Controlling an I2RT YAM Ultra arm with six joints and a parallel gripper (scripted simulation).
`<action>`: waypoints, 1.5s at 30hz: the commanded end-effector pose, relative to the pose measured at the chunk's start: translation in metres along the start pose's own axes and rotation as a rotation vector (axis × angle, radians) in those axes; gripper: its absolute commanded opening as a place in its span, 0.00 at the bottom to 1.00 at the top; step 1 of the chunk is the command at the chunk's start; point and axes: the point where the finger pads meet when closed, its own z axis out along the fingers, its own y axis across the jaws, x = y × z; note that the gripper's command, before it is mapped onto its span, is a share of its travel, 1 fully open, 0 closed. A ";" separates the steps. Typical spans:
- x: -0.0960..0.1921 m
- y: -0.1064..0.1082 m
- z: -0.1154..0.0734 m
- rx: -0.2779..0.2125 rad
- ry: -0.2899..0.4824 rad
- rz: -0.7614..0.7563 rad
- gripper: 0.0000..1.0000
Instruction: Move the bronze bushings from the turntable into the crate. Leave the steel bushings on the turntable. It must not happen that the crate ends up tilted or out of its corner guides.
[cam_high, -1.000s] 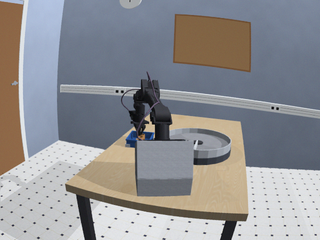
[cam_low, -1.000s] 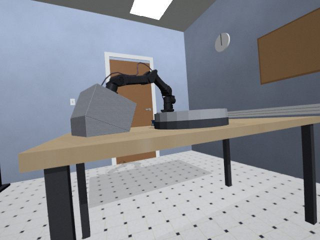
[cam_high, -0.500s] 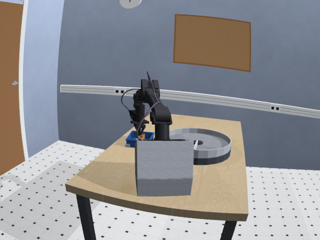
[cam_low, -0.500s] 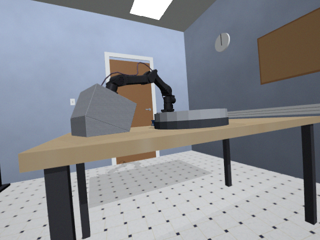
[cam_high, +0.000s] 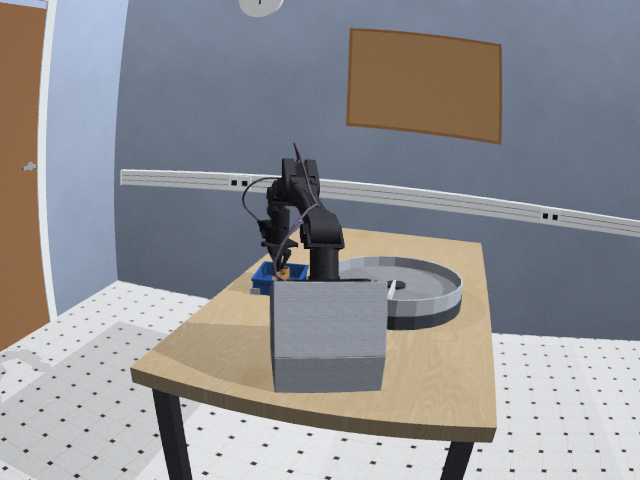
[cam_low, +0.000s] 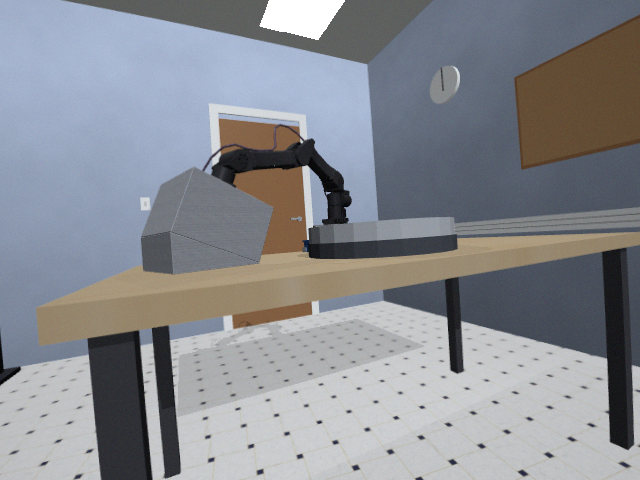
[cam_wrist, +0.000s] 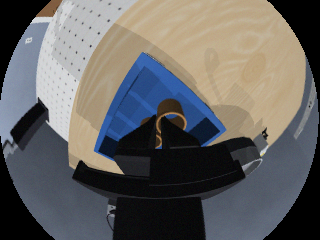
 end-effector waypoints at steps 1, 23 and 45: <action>-0.014 0.003 -0.019 0.008 -0.053 -0.009 0.00; -0.008 0.003 -0.007 -0.003 -0.017 -0.010 0.00; -0.008 0.003 -0.007 -0.003 -0.017 -0.010 0.00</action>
